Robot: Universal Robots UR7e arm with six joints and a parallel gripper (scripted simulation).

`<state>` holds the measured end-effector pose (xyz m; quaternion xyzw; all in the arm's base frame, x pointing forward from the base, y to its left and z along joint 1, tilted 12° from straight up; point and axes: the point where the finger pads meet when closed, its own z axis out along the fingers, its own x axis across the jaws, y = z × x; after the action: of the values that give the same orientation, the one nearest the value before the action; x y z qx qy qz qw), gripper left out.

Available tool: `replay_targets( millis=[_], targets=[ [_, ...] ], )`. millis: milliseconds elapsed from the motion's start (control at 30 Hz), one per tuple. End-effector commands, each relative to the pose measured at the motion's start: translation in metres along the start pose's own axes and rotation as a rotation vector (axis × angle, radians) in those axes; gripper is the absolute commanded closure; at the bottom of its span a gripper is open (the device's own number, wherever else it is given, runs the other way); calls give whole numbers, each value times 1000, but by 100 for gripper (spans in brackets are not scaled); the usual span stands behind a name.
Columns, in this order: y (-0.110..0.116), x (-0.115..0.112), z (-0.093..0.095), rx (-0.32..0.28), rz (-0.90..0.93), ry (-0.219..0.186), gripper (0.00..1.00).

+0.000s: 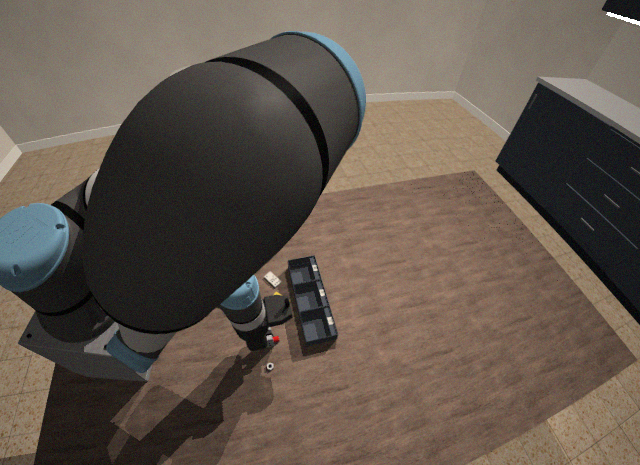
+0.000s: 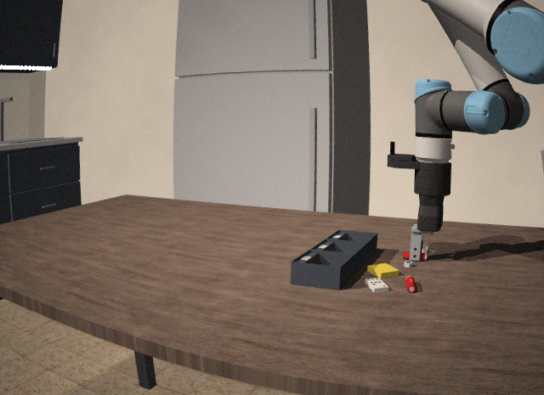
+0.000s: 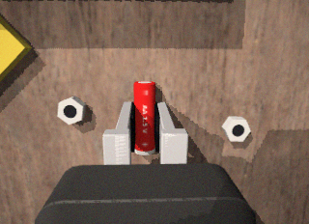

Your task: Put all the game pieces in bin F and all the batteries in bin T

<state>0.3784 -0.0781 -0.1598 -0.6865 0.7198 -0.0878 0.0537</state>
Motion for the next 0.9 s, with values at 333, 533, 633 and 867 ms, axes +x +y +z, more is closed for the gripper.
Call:
replay_targets(
  millis=[333,533,633,867],
  targets=[
    [0,0,0,1,0,0,69],
    [0,0,0,1,0,0,69],
    [0,0,0,1,0,0,69],
    [0,0,-14,1,0,1,69]
  ],
)
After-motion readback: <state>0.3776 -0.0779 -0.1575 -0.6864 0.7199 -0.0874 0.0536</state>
